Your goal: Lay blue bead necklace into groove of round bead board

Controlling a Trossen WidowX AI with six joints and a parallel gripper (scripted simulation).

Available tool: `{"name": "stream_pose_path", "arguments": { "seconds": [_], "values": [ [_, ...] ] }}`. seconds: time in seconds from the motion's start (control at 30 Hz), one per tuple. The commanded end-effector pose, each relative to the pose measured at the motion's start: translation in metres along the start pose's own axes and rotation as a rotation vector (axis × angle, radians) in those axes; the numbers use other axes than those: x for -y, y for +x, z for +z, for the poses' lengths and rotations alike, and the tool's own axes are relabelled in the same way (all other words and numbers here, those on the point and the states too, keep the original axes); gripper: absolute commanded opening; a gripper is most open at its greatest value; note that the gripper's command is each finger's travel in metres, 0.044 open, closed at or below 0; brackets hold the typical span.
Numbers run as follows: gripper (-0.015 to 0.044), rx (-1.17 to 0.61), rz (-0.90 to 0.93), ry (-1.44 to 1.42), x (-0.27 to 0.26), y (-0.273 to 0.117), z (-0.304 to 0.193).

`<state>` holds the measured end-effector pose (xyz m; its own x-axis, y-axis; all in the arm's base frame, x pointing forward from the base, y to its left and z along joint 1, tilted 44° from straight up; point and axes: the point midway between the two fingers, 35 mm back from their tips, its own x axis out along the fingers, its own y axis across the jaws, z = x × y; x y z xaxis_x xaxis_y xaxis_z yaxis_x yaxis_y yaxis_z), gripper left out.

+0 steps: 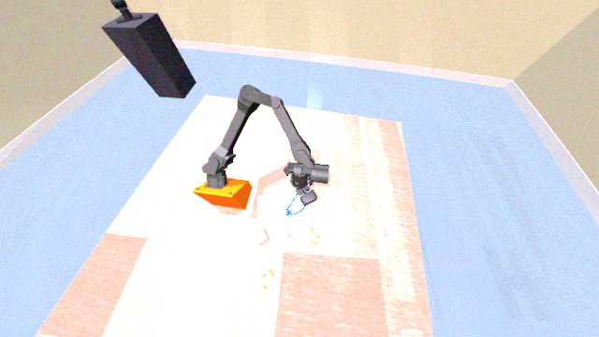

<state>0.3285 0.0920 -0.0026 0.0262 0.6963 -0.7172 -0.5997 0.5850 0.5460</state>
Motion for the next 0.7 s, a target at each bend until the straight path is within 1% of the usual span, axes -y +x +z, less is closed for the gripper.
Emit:
{"name": "stream_pose_path", "arguments": {
  "seconds": [0.0, 0.53, 0.67],
  "values": [
    [0.0, 0.0, 0.0, -0.001, 0.0, -0.0002, 0.0002],
    [0.0, -0.001, 0.004, 0.008, -0.0007, -0.006, -0.0017],
    [0.0, -0.001, 0.004, 0.008, -0.0085, -0.006, 0.0012]
  ]
}}
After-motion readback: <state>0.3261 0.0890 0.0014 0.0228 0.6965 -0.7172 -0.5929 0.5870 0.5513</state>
